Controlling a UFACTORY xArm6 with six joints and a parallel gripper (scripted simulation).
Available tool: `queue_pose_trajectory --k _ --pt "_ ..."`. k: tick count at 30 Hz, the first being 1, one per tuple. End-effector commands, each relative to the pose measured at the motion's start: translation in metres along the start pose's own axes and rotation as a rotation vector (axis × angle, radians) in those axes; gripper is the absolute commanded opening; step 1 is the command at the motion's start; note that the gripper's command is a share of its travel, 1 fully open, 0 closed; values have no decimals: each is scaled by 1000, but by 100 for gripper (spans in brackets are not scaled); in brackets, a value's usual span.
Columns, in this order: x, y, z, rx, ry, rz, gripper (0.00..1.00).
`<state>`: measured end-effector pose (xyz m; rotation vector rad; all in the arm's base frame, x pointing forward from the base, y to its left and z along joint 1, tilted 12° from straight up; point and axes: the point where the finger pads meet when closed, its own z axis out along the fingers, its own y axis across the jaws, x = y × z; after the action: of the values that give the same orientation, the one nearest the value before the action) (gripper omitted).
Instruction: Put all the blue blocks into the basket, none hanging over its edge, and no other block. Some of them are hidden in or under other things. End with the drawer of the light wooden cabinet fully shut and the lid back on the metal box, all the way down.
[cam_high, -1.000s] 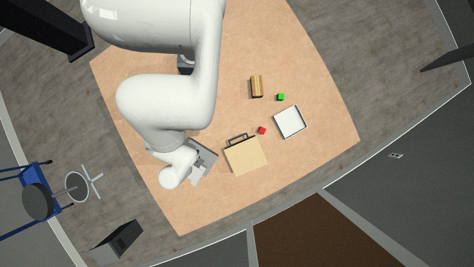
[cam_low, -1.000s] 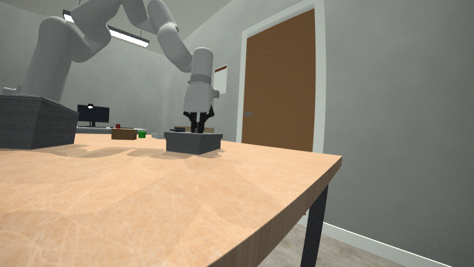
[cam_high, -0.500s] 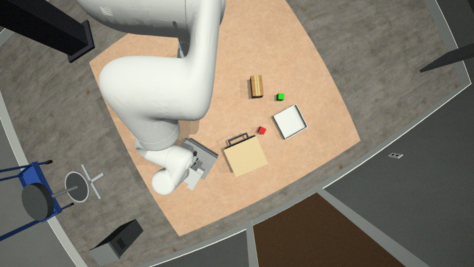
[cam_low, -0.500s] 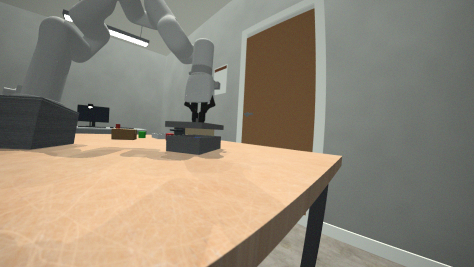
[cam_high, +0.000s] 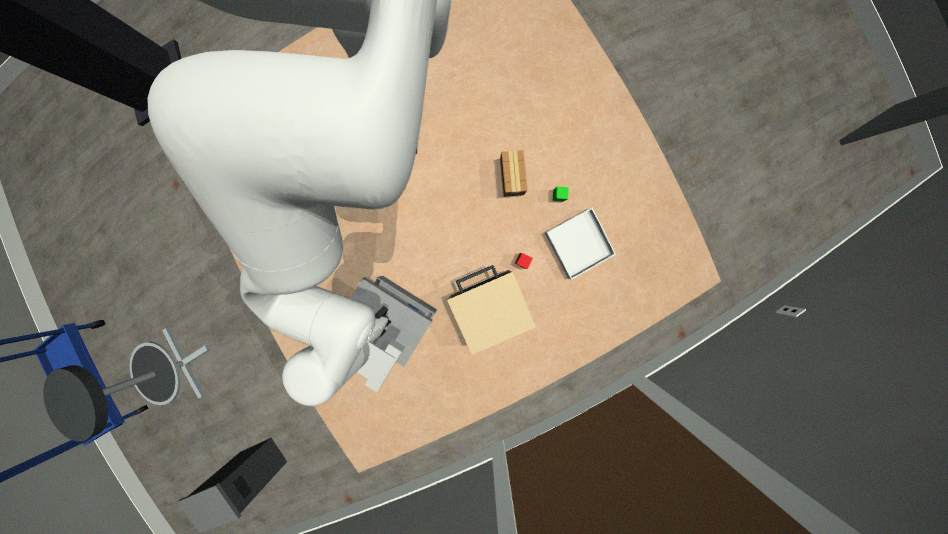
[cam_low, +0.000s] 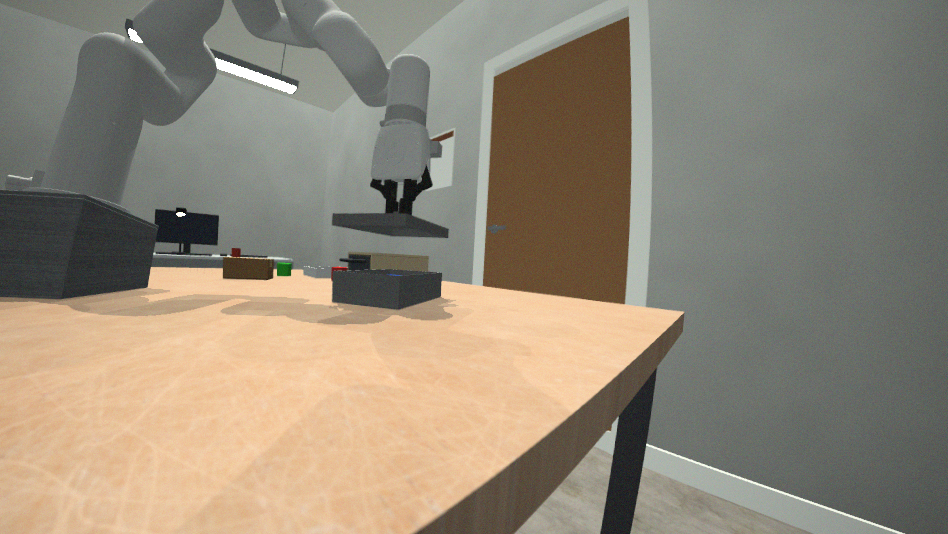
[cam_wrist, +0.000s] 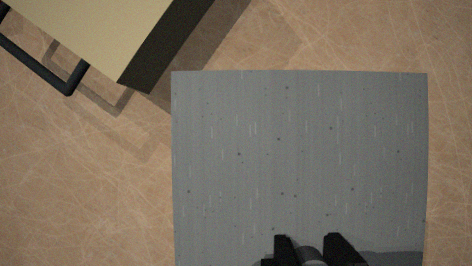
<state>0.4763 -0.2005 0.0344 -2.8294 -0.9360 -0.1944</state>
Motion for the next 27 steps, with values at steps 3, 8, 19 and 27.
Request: queue_pose_trajectory --k 3,8,19,27 --pt "1 1 -20 -3 2 0 0" --pt "1 1 -24 -3 2 0 0" --pt "1 1 -28 -3 2 1 0" --pt "-32 6 -28 -4 1 231 0"
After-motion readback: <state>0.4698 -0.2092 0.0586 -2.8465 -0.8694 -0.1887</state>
